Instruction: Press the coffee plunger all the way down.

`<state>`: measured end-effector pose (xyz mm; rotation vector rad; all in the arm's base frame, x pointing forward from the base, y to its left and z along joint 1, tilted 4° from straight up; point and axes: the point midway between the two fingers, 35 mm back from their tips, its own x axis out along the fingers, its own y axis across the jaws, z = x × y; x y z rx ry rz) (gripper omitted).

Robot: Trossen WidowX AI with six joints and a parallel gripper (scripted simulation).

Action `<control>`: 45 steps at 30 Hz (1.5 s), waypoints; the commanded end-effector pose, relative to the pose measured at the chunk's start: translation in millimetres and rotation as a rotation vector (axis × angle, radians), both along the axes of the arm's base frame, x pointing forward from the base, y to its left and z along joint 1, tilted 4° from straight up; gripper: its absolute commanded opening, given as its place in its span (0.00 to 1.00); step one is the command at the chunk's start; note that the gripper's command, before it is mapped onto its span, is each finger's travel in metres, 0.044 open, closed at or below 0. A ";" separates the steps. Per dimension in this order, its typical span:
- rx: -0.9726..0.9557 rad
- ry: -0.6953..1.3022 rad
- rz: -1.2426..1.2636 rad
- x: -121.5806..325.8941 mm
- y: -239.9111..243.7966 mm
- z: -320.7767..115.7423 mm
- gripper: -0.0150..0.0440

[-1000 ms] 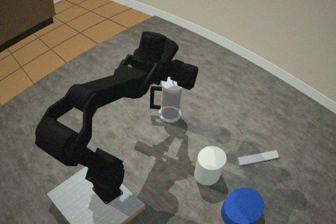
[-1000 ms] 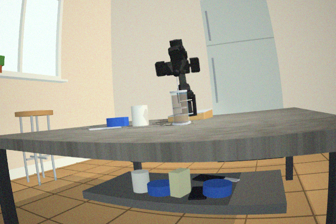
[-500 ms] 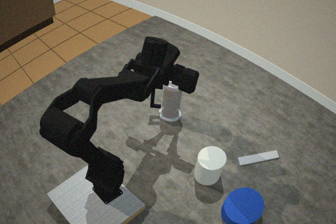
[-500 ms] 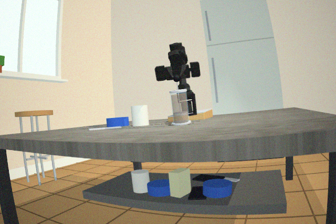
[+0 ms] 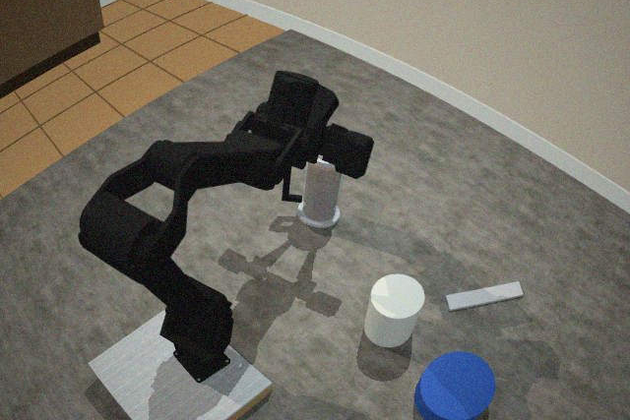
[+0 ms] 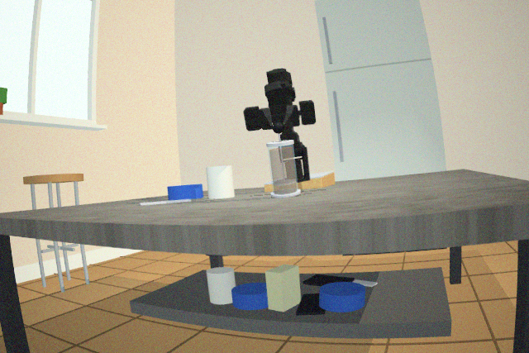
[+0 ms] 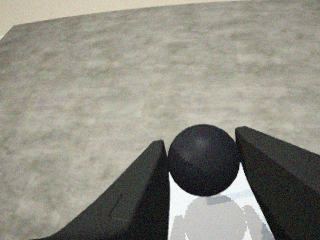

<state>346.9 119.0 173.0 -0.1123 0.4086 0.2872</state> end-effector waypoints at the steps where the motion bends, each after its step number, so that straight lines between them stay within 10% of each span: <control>1: -0.020 0.033 0.002 0.3 -0.5 -10.7 0.45; 40: -0.009 0.020 0.000 4.1 1.2 -4.3 0.45; 45: -0.009 0.020 0.000 4.1 1.2 -4.3 0.67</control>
